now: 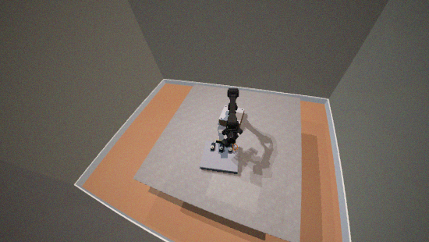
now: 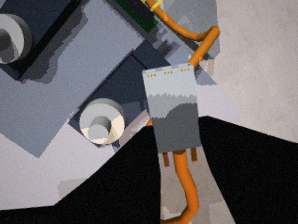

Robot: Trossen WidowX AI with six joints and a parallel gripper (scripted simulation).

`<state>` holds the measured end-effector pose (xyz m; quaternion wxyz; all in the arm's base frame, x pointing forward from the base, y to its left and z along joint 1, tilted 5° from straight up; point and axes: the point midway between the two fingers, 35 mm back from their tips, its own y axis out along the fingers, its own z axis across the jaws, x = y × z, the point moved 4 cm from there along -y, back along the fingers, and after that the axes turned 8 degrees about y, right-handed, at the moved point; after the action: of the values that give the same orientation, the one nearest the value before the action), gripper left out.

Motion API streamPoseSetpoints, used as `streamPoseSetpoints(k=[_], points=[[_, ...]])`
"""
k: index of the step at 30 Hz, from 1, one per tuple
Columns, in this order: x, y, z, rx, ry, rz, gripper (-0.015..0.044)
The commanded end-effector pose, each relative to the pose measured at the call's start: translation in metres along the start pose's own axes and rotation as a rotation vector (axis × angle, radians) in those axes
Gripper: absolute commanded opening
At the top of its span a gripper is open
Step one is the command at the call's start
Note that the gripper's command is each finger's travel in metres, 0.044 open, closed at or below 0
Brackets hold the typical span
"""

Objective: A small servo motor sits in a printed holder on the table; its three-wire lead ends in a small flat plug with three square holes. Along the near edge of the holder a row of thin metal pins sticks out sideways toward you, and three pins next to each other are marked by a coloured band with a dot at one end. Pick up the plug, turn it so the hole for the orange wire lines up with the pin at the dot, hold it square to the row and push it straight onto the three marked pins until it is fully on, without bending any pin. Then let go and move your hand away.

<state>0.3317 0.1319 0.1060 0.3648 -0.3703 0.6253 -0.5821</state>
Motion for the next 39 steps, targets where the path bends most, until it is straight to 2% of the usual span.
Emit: streamPoseSetpoints(k=[1,39], points=[[0.009,0.001,-0.001,-0.002,-0.134,-0.004,0.0000],[0.077,0.001,-0.014,-0.009,-1.327,-0.007,0.0000]])
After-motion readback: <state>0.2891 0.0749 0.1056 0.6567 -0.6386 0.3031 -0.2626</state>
